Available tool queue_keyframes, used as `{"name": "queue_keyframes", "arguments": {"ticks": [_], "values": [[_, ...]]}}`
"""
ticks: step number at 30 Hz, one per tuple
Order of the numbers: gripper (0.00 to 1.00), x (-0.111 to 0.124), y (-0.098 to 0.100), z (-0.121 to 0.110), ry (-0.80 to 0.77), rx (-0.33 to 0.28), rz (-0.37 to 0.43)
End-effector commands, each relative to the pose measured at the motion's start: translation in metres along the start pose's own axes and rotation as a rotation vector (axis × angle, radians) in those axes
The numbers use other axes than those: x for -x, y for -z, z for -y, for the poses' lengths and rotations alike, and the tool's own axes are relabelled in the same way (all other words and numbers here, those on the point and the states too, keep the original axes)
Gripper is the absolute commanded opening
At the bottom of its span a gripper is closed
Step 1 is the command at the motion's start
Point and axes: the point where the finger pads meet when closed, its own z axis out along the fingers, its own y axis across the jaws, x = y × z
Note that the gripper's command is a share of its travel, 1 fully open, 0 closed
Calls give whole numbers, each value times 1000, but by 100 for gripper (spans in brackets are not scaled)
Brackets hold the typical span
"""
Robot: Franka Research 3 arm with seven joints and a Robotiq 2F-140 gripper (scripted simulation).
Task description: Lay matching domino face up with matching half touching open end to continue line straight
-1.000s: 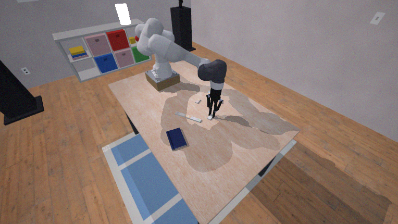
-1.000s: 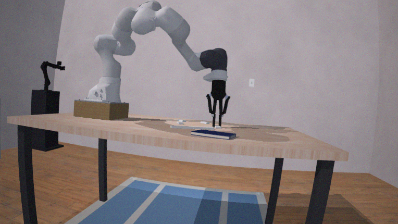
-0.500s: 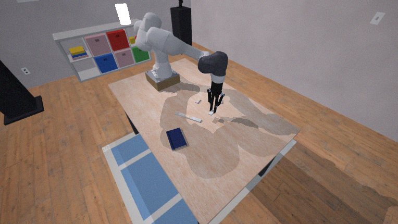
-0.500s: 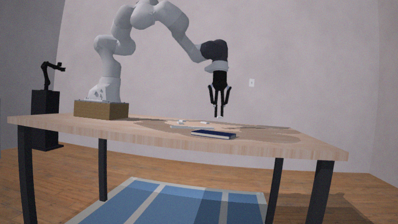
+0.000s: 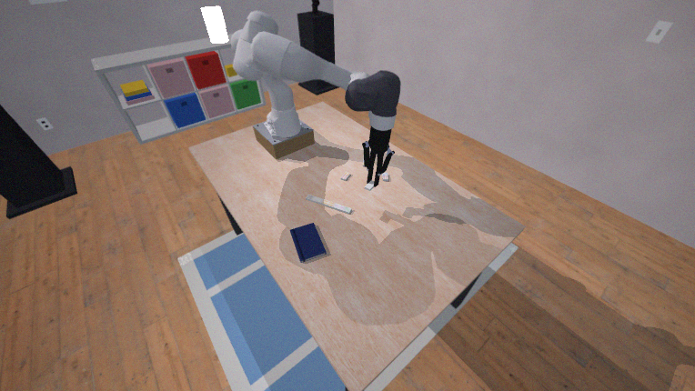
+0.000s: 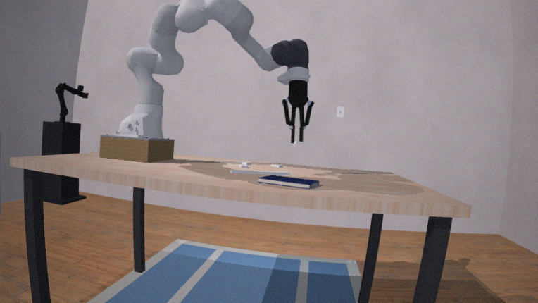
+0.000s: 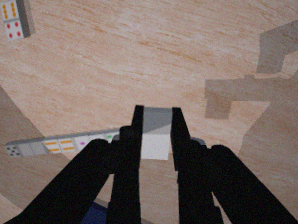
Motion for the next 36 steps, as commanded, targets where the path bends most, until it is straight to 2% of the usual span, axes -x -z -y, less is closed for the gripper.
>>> {"name": "queue_keyframes", "arguments": {"ticks": [1,8,12,14,19,23,25,28,31,36], "values": [[22,2,5,5,15,-16,-1],[22,-2,6,6,15,-16,-1],[22,-39,11,15,15,-16,-1],[22,-49,13,18,16,-16,0],[22,-49,13,18,7,-10,-2],[22,-51,13,18,-47,28,-13],[22,-51,13,18,-47,28,-13],[22,-52,13,18,-132,89,-30],[22,-53,12,19,-265,186,-54],[22,-52,11,20,-356,265,-69]]}}
